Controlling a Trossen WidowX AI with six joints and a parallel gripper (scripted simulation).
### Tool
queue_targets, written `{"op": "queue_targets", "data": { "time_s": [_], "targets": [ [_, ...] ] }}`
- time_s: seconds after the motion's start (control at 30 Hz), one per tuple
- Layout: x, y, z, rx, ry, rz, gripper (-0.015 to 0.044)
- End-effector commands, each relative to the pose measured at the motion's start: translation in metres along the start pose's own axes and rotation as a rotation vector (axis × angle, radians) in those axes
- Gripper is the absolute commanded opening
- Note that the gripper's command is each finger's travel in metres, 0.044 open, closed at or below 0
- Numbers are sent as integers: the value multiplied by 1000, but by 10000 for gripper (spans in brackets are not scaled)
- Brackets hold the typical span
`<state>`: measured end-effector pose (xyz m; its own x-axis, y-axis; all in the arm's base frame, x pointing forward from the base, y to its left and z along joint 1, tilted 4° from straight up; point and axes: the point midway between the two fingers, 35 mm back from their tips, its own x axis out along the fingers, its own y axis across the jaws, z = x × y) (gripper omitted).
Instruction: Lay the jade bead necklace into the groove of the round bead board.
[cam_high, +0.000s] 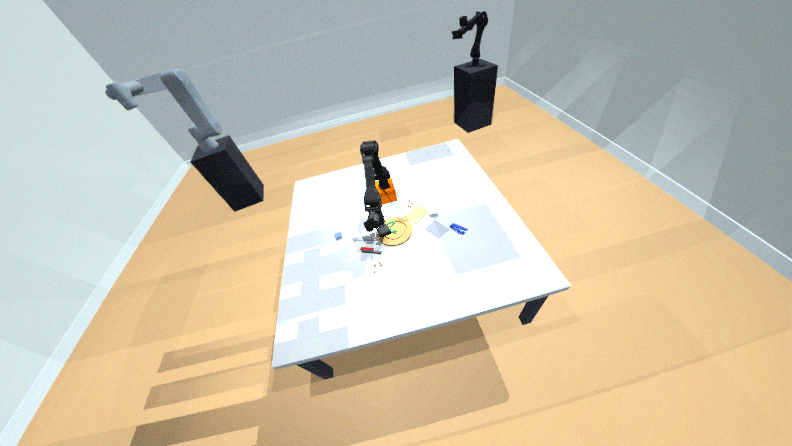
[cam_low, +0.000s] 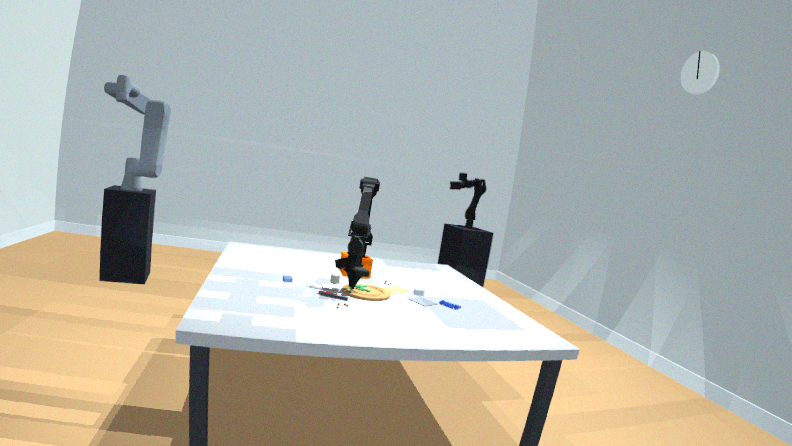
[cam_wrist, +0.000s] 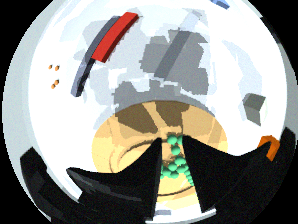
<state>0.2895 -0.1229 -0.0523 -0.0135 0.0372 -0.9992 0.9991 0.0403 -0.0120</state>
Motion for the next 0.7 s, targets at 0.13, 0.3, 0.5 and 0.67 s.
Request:
{"op": "queue_targets", "data": {
  "time_s": [0.13,0.3,0.5,0.67],
  "targets": [
    [0,0,0,0,0,0,289],
    [-4,-2,0,-4,0,-9,420],
    [-5,-1,-1,-5,0,-10,440],
    [-5,-1,-1,-5,0,-10,440]
  ]
}}
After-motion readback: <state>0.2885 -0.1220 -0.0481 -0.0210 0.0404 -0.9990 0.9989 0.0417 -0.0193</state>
